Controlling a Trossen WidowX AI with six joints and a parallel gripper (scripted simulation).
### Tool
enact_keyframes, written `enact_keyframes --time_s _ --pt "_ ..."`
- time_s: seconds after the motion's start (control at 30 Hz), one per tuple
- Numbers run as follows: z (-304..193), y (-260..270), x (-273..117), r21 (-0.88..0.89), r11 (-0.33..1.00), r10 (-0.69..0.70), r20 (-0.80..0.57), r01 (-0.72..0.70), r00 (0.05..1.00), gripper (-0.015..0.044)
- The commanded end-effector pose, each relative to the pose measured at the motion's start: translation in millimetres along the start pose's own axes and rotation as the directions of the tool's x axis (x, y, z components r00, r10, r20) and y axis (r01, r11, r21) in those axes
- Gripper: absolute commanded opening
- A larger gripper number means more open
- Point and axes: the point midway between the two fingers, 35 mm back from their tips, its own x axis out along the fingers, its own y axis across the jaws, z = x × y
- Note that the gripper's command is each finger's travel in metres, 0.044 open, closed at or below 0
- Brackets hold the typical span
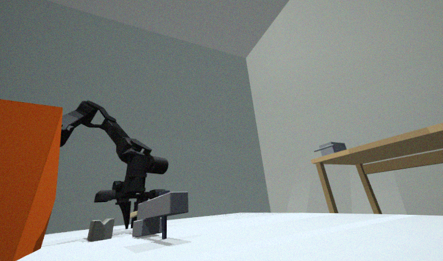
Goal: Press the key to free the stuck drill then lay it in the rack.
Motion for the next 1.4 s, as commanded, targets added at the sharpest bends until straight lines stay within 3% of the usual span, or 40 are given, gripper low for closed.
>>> enact_keyframes --time_s 0.0,1.37 --pt "-0.2 0.0 -3.3 0.000 1.000 -0.006 -0.004 0.006 1.000 0.0000" --pt "-8.5 2.9 -20.3 0.000 1.000 -0.006 -0.005 0.006 1.000 0.0000"
